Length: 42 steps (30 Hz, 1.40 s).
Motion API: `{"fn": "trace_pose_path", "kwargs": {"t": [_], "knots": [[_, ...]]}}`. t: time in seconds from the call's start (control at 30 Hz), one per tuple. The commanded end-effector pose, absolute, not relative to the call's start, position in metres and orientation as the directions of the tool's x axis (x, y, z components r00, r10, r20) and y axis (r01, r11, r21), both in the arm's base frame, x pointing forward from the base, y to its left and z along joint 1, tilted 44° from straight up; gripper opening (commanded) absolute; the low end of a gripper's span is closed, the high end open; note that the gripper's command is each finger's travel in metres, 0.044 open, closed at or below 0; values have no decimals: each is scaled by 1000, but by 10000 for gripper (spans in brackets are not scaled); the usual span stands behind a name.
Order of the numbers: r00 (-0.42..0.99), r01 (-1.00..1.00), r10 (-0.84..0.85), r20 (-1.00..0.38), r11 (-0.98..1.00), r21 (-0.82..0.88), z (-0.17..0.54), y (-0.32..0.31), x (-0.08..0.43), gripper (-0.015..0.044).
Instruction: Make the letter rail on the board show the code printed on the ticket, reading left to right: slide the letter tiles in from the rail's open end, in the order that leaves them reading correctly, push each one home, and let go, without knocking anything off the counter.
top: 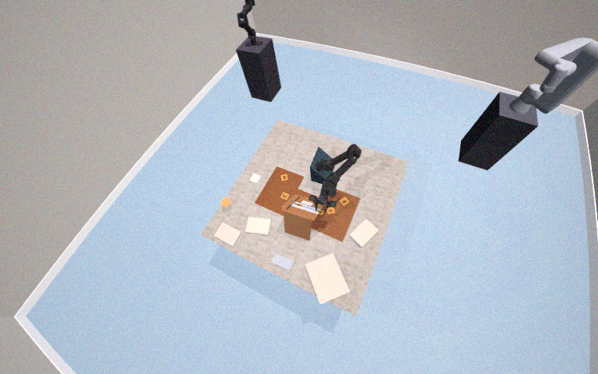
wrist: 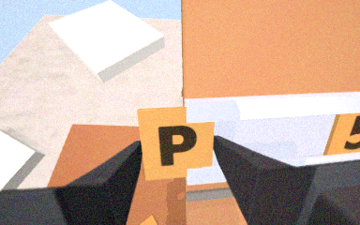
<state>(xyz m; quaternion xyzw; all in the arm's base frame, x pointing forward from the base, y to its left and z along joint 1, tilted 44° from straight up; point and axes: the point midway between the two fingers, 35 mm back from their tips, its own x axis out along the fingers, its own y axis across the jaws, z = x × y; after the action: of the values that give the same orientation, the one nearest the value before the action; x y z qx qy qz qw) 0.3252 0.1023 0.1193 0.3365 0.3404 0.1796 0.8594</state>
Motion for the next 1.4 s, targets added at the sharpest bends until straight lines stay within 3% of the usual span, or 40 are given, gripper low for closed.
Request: {"fn": "trace_pose_path", "kwargs": {"t": [0.0, 1.37], "knots": [[697, -78, 541, -471, 710, 700, 114, 101, 324, 0], [697, -78, 541, -472, 711, 699, 101, 87, 325, 0]]}}
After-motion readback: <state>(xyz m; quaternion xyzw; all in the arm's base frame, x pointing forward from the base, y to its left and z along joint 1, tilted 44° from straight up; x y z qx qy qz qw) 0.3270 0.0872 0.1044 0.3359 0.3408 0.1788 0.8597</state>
